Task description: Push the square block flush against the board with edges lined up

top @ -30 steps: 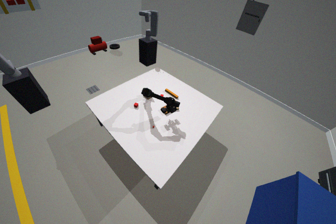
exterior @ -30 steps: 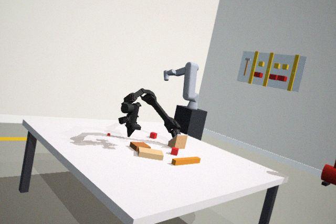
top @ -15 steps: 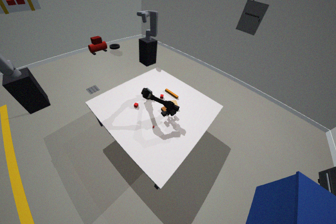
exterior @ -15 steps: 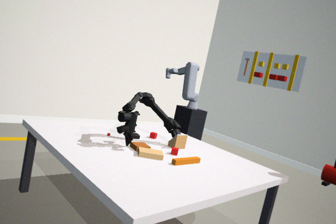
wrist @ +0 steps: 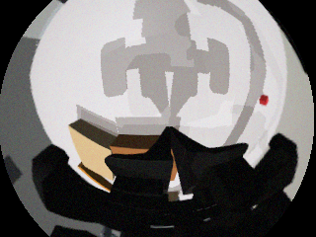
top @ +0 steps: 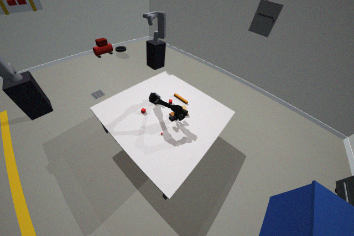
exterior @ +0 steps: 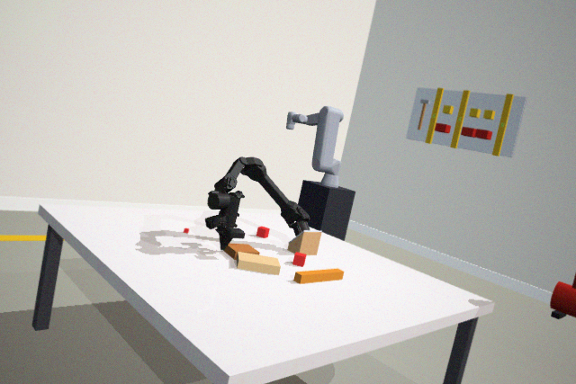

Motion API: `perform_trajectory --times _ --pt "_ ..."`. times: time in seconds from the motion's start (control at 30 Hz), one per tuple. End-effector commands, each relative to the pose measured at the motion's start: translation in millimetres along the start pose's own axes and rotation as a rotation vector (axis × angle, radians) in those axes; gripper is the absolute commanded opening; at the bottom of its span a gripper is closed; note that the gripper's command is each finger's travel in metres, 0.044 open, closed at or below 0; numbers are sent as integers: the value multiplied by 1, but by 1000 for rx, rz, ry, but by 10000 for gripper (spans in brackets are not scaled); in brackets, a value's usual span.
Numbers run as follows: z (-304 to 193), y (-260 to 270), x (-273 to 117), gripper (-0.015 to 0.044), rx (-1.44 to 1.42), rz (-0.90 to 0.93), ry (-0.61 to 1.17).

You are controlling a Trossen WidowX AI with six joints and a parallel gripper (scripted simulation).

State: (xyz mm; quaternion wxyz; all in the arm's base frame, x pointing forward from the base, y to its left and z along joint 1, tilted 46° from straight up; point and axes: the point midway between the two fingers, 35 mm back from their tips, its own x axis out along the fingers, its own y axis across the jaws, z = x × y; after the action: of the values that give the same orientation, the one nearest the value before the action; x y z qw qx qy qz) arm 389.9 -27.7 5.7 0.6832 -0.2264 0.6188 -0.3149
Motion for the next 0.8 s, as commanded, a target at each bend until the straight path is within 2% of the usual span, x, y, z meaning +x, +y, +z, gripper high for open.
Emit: perform_trajectory --times 0.0,0.77 --pt "-7 -1 0 0 3 -1 3" --pt "-38 1 0 0 2 -1 4"
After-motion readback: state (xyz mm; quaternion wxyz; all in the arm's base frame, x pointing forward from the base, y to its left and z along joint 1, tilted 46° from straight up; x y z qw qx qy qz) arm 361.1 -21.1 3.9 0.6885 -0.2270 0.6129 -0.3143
